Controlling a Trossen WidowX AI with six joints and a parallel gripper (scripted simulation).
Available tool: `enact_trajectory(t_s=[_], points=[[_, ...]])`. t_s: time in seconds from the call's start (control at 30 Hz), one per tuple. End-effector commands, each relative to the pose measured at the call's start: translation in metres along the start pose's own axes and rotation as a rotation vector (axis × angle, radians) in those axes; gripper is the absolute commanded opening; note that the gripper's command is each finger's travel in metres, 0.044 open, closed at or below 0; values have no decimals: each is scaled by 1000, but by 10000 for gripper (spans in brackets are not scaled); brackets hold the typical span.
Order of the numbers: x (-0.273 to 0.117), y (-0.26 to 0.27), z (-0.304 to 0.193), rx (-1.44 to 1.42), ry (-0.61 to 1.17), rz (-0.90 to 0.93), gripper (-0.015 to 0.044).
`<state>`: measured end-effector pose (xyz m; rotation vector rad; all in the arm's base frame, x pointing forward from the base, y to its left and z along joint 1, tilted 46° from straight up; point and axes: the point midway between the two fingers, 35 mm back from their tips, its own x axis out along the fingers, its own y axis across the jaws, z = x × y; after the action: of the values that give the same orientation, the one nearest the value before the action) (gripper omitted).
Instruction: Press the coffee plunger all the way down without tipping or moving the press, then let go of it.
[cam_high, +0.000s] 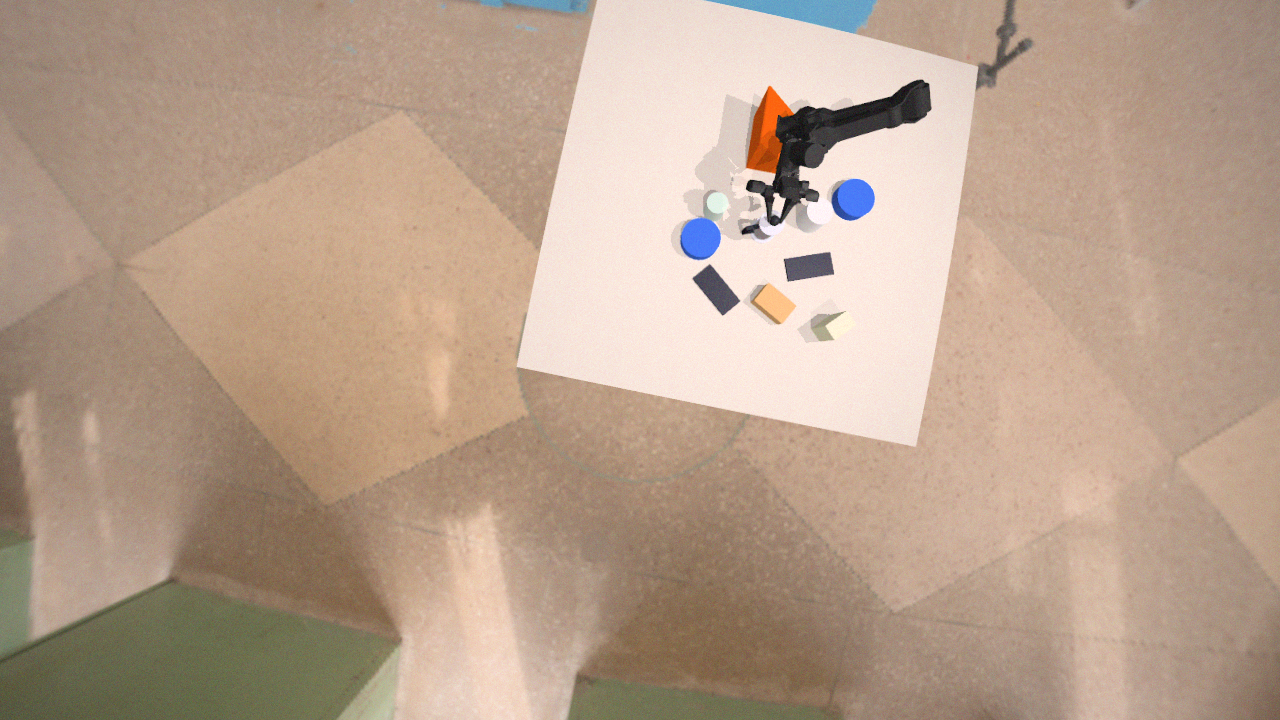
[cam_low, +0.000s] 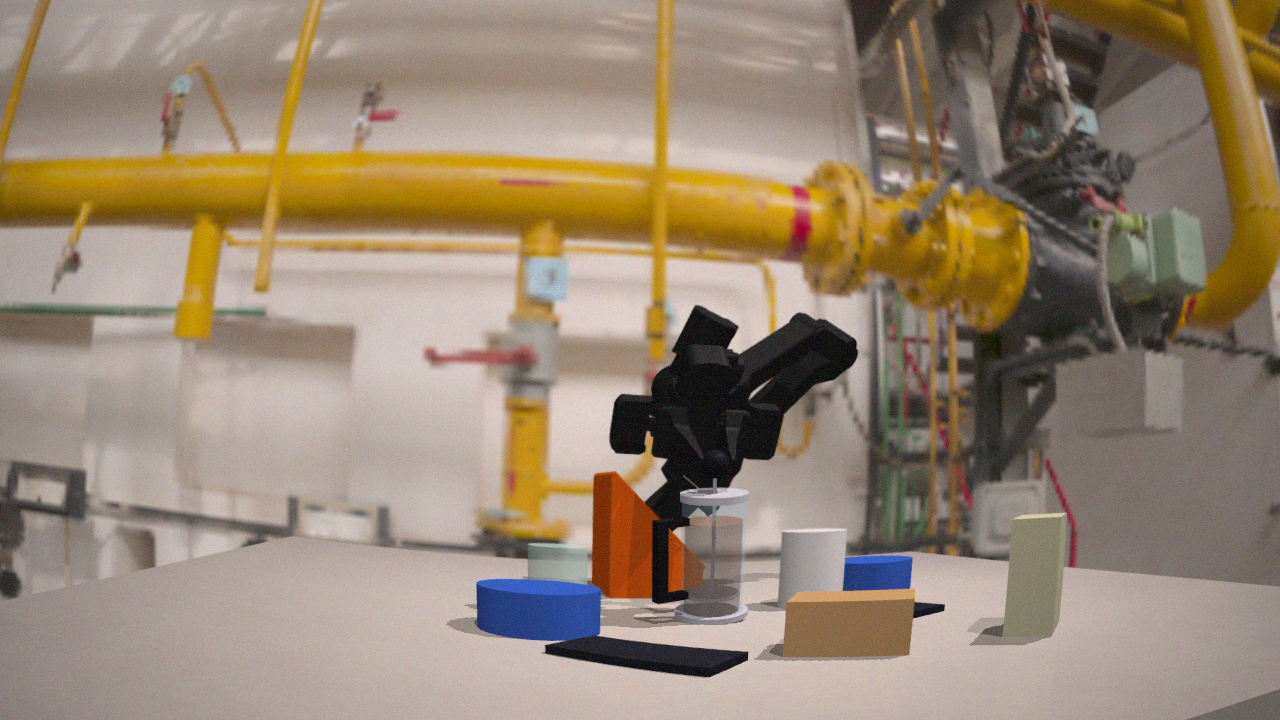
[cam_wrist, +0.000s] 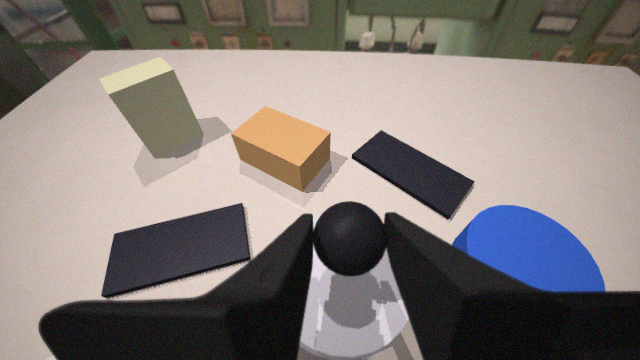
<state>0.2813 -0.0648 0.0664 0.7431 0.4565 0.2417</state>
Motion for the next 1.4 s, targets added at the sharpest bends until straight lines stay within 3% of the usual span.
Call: enact_trajectory(t_s=[0.0, 0.67, 1.07, 1.37], points=[[2, 0, -3, 18, 15, 6, 119], [1, -1, 0, 6, 3, 2, 119], [1, -1, 0, 6, 3, 2, 434], [-3, -3, 13, 19, 7, -14, 440]])
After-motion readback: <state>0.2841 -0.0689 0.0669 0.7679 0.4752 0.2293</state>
